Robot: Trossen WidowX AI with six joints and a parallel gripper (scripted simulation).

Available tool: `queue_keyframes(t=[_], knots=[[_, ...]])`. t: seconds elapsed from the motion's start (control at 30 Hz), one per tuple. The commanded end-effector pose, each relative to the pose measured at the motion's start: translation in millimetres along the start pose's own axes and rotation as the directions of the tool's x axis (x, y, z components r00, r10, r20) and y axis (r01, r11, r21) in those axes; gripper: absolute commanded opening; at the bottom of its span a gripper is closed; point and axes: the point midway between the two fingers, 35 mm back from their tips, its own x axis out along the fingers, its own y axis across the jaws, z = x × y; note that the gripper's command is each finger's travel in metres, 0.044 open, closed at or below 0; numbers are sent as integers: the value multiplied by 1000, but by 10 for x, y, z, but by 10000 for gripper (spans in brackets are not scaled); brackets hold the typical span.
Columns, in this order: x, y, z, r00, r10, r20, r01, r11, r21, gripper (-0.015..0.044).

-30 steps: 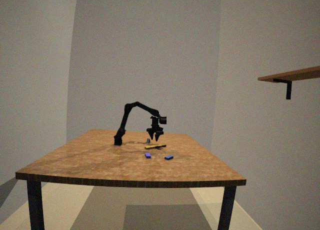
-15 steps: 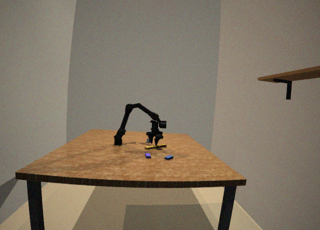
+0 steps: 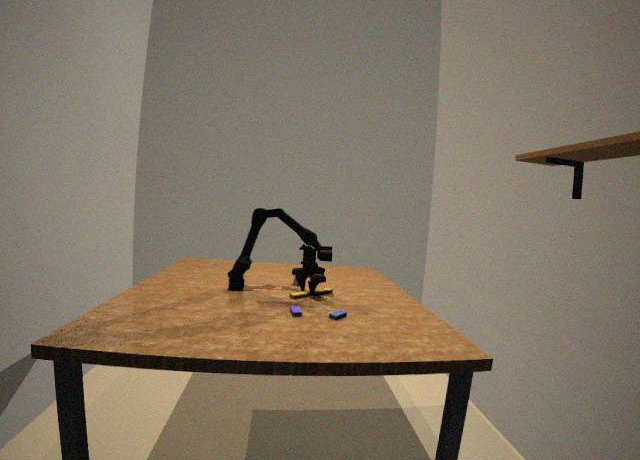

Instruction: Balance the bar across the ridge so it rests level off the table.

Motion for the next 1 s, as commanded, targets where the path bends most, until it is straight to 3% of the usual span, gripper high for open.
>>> queue_keyframes(t=[0.0, 0.43, 0.63, 0.97], knots=[[52, 20, -14, 1000, 10, -4, -10, 1000, 6, 315], [52, 20, -14, 1000, 10, -4, -10, 1000, 6, 315], [39, 11, -11, 1000, 5, -5, -5, 1000, 0, 157], [35, 10, -11, 1000, 5, -5, -5, 1000, 0, 71]])
